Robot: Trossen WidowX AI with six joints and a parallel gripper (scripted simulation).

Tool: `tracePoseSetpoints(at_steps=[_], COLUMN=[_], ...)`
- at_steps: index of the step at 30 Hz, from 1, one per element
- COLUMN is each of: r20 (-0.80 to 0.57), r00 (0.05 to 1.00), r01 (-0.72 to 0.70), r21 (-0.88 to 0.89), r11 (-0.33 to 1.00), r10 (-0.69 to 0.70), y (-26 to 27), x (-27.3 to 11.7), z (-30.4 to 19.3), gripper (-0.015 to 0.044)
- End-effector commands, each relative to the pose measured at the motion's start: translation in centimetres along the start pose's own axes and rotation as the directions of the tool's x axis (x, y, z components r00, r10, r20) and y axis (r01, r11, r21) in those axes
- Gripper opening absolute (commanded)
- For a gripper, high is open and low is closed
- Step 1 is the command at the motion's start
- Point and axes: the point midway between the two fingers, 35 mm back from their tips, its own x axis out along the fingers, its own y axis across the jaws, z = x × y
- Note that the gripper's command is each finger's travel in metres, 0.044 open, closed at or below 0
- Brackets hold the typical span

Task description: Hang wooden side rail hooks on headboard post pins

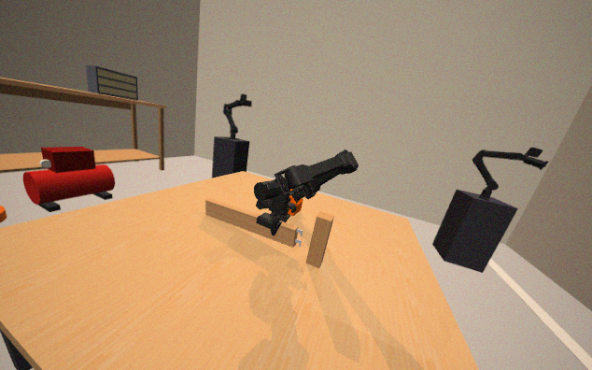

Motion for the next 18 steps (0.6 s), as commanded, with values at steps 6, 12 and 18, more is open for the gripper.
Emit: tracePoseSetpoints(at_steps=[6, 12, 18], r20=[0.006, 0.006, 0.006], r00=[1.000, 1.000, 1.000], r01=[-0.014, -0.014, -0.014], r21=[-0.004, -0.004, -0.004], r11=[1.000, 1.000, 1.000], r10=[0.014, 0.014, 0.014], y=[0.04, -0.03, -0.03], x=[-0.42, -0.47, -0.46], z=[-0.20, -0.26, -0.33], gripper=[0.0000, 0.0000, 0.0000])
